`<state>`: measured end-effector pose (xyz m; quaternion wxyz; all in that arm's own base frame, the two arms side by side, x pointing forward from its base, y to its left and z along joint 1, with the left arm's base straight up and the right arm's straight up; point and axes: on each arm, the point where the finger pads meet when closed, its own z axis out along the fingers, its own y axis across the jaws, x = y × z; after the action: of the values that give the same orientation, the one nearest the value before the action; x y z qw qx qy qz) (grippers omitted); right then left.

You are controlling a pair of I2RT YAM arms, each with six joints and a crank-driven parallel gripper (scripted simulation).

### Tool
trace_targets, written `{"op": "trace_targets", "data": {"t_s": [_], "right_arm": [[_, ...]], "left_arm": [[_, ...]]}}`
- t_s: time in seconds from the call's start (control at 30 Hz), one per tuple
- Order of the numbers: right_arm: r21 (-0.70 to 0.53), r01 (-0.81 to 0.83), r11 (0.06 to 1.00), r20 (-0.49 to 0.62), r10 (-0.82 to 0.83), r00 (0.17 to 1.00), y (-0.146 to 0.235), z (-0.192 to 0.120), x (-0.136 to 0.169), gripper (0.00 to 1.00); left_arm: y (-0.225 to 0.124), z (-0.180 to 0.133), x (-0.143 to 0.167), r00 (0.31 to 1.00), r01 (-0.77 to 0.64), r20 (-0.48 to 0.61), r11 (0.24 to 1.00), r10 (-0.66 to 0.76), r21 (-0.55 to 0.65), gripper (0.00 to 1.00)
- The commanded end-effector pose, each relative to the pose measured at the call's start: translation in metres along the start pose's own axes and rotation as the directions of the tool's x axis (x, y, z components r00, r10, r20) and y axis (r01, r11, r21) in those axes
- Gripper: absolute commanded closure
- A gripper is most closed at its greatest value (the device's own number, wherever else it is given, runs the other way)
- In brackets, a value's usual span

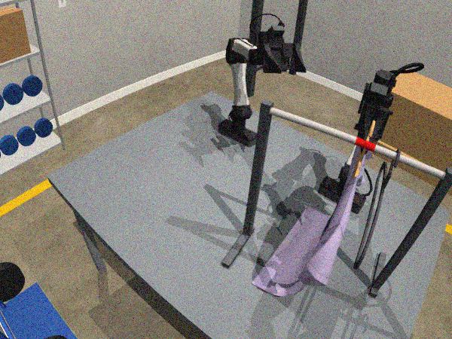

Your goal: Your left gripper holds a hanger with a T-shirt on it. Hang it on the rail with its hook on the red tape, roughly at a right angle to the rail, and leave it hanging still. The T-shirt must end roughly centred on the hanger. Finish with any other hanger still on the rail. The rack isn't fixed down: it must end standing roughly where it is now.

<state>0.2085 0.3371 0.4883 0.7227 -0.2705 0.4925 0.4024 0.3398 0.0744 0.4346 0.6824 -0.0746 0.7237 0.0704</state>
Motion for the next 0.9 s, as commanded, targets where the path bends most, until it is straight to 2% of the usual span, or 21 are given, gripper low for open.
{"op": "trace_targets", "data": {"t_s": [0.0, 0.13, 0.67, 0.8, 0.87], "right_arm": [[-0.018, 0.008, 1.0, 0.055, -0.007, 0.998, 0.005, 0.003, -0.022, 0.0], [-0.018, 0.008, 1.0, 0.055, -0.007, 0.998, 0.005, 0.003, -0.022, 0.0], [-0.018, 0.008, 1.0, 0.055, -0.007, 0.998, 0.005, 0.003, -0.022, 0.0], [-0.018, 0.008, 1.0, 0.055, -0.007, 0.998, 0.005, 0.003, -0.022, 0.0], [-0.018, 0.008, 1.0, 0.055, -0.007, 0.998, 0.005, 0.003, -0.022, 0.0]], "left_arm": [[-0.002, 0.011, -0.041, 0.993, 0.006, 0.116, 1.0, -0.006, -0.001, 0.98], [-0.003, 0.022, -0.038, 0.995, 0.006, 0.102, 1.0, -0.006, 0.0, 0.98], [-0.003, 0.021, -0.036, 0.996, 0.006, 0.092, 1.0, -0.006, 0.0, 0.98], [-0.006, 0.02, -0.044, 0.988, 0.005, 0.153, 1.0, -0.007, 0.015, 0.98], [-0.008, 0.022, -0.028, 0.989, 0.004, 0.148, 1.0, -0.007, 0.022, 0.98]]}}
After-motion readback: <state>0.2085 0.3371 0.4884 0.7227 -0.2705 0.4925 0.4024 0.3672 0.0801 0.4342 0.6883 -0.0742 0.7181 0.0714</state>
